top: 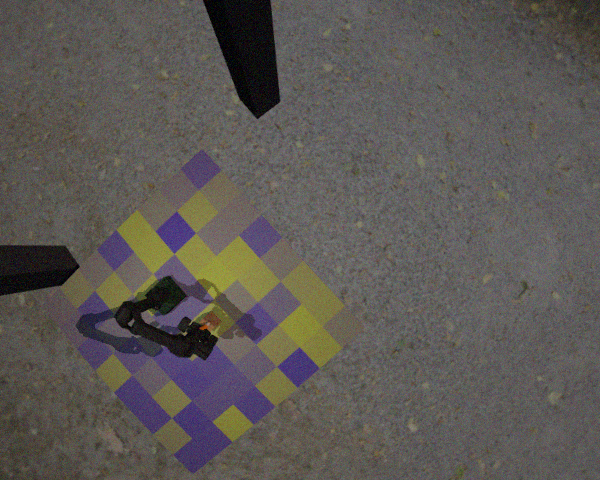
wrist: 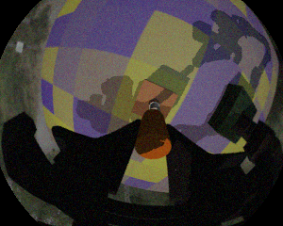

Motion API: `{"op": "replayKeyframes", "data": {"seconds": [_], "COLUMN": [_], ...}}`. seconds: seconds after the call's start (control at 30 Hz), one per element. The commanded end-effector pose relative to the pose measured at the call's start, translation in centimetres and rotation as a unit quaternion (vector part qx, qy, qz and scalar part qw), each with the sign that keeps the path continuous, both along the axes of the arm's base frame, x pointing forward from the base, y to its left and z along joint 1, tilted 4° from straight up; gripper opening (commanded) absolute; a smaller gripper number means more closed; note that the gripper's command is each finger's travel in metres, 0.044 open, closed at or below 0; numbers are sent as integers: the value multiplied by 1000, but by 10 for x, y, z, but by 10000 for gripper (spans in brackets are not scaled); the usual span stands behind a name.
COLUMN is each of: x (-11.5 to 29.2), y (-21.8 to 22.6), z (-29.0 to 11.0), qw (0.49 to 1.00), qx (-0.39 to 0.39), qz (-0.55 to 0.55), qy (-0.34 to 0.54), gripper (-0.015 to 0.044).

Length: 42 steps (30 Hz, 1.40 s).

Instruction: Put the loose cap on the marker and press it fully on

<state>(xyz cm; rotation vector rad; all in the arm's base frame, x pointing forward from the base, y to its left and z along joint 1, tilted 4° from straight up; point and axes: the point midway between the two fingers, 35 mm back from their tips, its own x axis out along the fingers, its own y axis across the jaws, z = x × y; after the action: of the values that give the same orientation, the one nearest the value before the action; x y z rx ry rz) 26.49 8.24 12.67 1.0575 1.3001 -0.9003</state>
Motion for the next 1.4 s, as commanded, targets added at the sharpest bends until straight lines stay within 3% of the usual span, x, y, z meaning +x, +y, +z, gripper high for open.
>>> {"op": "replayKeyframes", "data": {"seconds": [0.0,1.17,1.37], "x": [-1,2,2], "y": [-1,2,1], "z": [-8,-57,-54], "qw": [1000,1000,1000], "qx": [-3,-3,-2], "qz": [-2,-2,0], "qy": [4,4,0], "gripper": [0,0,157]}}
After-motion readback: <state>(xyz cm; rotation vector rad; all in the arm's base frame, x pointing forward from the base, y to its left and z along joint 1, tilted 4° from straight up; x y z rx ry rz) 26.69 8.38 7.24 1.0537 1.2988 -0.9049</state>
